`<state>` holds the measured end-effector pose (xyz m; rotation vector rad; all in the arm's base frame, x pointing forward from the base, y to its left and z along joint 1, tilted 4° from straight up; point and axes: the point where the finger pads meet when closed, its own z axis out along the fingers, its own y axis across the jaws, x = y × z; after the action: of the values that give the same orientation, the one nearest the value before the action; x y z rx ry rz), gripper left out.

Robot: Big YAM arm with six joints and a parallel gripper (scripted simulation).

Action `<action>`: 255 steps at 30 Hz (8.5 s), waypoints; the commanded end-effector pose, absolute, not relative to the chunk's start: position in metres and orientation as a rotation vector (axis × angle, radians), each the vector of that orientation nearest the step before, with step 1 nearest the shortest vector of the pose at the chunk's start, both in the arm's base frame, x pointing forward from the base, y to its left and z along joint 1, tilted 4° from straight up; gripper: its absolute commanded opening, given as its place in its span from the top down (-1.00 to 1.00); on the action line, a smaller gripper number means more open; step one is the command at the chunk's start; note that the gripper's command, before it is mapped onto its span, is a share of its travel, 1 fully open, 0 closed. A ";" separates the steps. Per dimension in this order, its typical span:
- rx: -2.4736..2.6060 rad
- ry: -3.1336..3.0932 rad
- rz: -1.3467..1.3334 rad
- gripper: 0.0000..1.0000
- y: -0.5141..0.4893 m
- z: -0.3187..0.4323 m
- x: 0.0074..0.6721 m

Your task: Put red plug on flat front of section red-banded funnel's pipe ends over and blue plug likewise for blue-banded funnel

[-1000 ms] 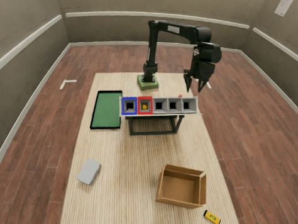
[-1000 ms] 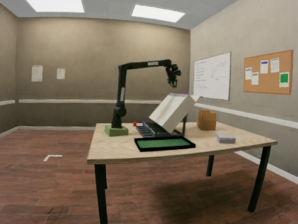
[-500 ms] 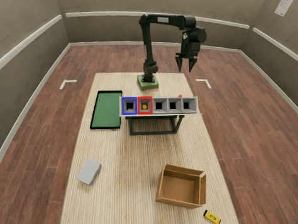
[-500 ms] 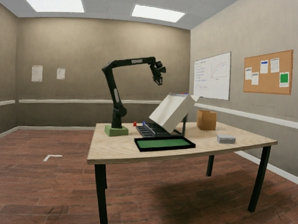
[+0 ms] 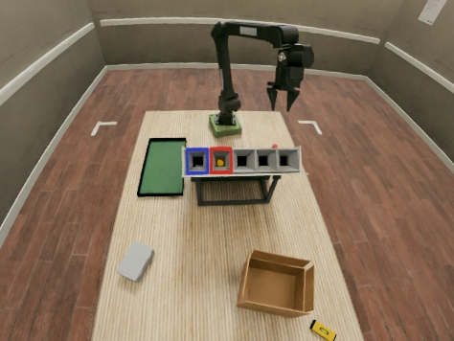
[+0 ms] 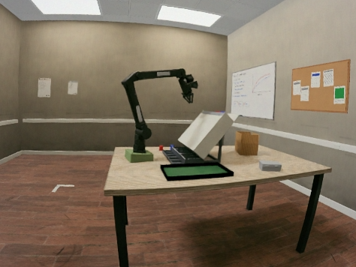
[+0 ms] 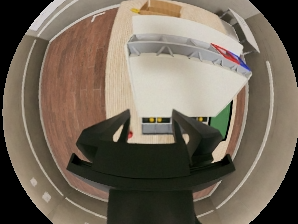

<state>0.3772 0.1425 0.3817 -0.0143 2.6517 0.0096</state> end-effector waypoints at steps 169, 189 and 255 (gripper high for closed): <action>-0.015 3.065 0.044 -0.73 0.264 0.108 0.196; -0.016 3.068 0.043 -0.73 0.265 0.107 0.194; -0.015 3.067 0.044 -0.73 0.271 0.110 0.196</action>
<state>0.1887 0.2527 0.0968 -0.0177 3.0951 -0.0132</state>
